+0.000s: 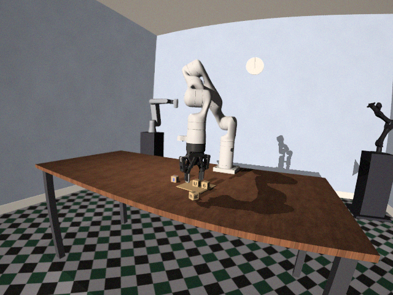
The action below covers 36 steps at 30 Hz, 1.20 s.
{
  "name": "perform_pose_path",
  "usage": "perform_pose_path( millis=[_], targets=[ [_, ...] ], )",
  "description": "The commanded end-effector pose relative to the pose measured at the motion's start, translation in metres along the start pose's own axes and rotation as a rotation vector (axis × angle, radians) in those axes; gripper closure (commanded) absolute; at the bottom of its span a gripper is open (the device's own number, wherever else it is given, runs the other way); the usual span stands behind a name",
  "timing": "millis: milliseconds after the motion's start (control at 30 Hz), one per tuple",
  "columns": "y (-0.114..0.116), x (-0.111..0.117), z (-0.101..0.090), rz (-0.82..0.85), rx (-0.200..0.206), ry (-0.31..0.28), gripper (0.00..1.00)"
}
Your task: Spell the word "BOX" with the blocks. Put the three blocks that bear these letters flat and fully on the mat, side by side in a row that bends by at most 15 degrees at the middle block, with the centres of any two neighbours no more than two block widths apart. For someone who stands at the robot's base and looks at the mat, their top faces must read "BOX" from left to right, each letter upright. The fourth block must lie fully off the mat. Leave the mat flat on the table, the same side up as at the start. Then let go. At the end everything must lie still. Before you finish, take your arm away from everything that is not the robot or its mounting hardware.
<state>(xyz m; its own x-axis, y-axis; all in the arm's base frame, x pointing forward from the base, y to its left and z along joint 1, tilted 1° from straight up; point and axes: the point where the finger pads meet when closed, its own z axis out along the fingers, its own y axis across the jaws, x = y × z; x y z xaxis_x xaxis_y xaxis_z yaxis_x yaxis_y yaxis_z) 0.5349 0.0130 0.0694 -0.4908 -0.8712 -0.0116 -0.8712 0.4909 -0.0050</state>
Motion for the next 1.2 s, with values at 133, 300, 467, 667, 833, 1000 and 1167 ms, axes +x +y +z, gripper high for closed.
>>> perform_pose_path(
  millis=[133, 300, 467, 667, 833, 1000, 1167],
  targets=[
    [0.001, -0.001, 0.01, -0.002, -0.004, 0.001, 0.33],
    [0.001, -0.001, 0.016, -0.002, -0.004, 0.001, 0.33],
    [0.001, -0.001, 0.023, -0.002, -0.004, 0.001, 0.33],
    [0.001, -0.001, 0.029, -0.002, -0.004, 0.001, 0.33],
    [0.0, -0.001, 0.031, -0.002, -0.004, 0.001, 0.33],
    [0.0, -0.001, 0.033, -0.002, -0.004, 0.001, 0.33],
    [0.0, -0.001, 0.033, -0.002, -0.004, 0.001, 0.33]
  ],
)
